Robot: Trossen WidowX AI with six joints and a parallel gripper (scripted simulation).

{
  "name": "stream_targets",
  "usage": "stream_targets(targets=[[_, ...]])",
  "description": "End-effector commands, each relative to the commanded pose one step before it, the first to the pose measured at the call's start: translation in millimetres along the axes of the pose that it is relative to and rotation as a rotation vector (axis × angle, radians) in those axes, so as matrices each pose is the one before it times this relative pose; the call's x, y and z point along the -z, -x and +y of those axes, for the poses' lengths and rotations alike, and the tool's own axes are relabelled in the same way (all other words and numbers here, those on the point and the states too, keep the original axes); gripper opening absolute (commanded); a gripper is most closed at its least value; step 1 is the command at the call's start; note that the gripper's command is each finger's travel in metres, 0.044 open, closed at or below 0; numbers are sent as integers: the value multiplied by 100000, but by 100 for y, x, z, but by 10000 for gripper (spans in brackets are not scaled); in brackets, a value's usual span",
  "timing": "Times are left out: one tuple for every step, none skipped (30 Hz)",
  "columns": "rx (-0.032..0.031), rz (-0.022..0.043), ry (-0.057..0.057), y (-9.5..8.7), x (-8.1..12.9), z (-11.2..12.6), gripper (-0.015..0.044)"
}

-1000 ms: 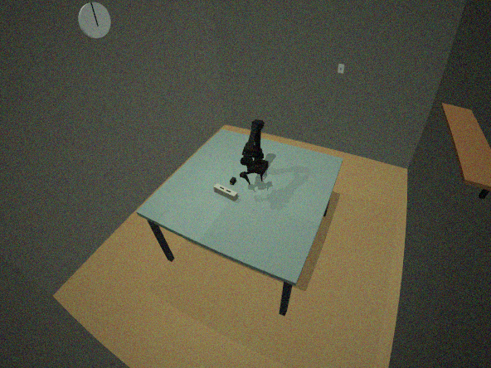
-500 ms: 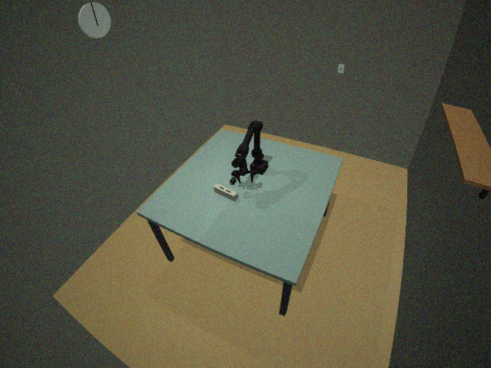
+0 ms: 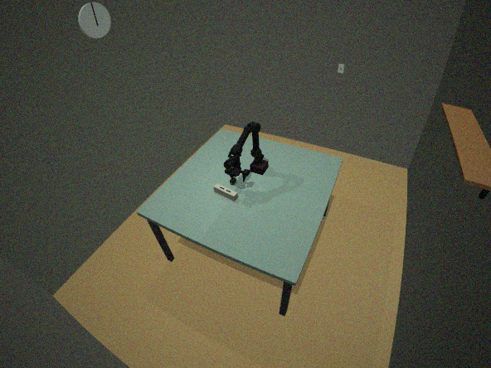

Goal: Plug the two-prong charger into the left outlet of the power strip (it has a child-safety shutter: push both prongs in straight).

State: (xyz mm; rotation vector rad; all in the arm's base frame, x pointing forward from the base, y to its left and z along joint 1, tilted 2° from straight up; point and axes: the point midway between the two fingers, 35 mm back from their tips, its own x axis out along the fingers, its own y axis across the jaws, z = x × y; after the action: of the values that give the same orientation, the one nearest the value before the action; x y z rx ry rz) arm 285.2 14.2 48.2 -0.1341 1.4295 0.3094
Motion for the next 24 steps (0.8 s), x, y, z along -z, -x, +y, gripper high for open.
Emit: stream_targets(targets=[[3790, 5393, -3353, -1, 916, -2198, 440], [645, 1280, -806, -56, 249, -443, 440], [621, 1290, -797, -59, 252, -439, 440], [597, 1301, -788, -62, 254, -436, 440], [574, 1311, -778, -64, 257, -432, 440], [548, 1322, -786, -68, 260, -429, 440], [524, 1332, -776, -70, 263, -426, 440], [500, 1341, -766, -73, 266, -422, 440], [476, 1350, -755, -76, 268, -418, 440], [452, 1358, -744, -79, 271, -415, 440], [428, 1367, -733, -82, 273, -411, 440], [410, 1368, -675, -83, 273, -405, 440], [323, 1138, -541, -71, 228, -333, 440], [187, 684, -309, -44, 137, -198, 440], [61, 228, -101, -15, 46, -66, 440], [0, 0, 0, 0, 0, 0, 440], [0, 0, 0, 0, 0, 0, 440], [0, 0, 0, -41, -4, 0, 440], [0, 0, 0, -85, -8, -1, 440], [0, 0, 0, -114, -10, -1, 440], [0, 0, 0, -149, -13, -1, 440], [0, 1, 0, -189, -15, -1, 440], [0, 1, 0, -190, -14, 0, 440], [0, 1, 0, -198, -13, 0, 440]])
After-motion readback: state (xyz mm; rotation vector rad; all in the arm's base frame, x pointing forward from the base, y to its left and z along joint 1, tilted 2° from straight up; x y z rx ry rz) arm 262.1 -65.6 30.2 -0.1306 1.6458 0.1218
